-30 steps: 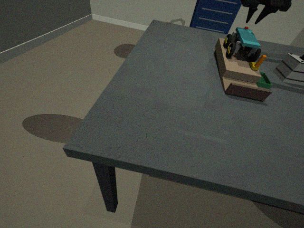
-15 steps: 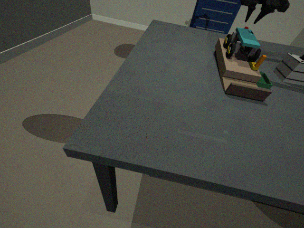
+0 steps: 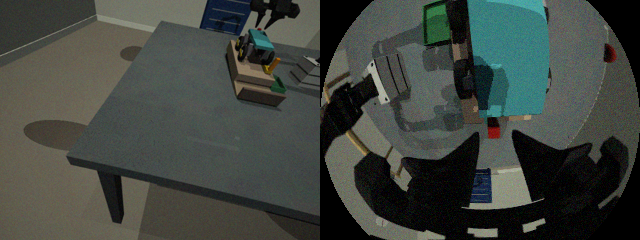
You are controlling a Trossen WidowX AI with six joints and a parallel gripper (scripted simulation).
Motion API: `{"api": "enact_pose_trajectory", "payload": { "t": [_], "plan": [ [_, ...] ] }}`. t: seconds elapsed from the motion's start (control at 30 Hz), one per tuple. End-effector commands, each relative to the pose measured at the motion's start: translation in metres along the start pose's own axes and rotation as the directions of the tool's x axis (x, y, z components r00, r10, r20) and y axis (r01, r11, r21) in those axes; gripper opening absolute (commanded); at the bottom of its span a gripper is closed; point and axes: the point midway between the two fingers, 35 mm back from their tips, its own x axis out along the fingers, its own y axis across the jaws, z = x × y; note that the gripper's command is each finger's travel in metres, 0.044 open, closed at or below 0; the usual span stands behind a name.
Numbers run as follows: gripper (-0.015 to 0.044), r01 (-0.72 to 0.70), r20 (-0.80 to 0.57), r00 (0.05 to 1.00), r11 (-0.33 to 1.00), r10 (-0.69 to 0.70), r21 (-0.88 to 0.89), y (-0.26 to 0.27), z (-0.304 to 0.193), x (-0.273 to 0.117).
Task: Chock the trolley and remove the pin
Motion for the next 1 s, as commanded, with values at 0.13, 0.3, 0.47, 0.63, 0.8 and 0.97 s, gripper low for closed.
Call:
{"api": "enact_pose_trajectory", "payload": {
  "t": [0.13,0.3,0.47,0.63,0.8,0.97],
  "plan": [
    [0.019,-0.007,-0.003,1.0,1.0,0.007,-0.005,0.001,0.0,0.005],
    [0.019,-0.007,-0.003,1.0,1.0,0.007,-0.005,0.001,0.0,0.012],
    [0.019,-0.007,-0.003,1.0,1.0,0.007,-0.005,0.0,0.0,0.019],
    [0.019,-0.007,-0.003,1.0,1.0,0.007,-0.005,-0.001,-0.001,0.025],
    [0.019,-0.007,-0.004,1.0,1.0,0.007,-0.005,-0.001,-0.001,0.031],
    [0.019,-0.007,-0.004,1.0,1.0,0.007,-0.005,0.0,-0.001,0.037]
  ]
}}
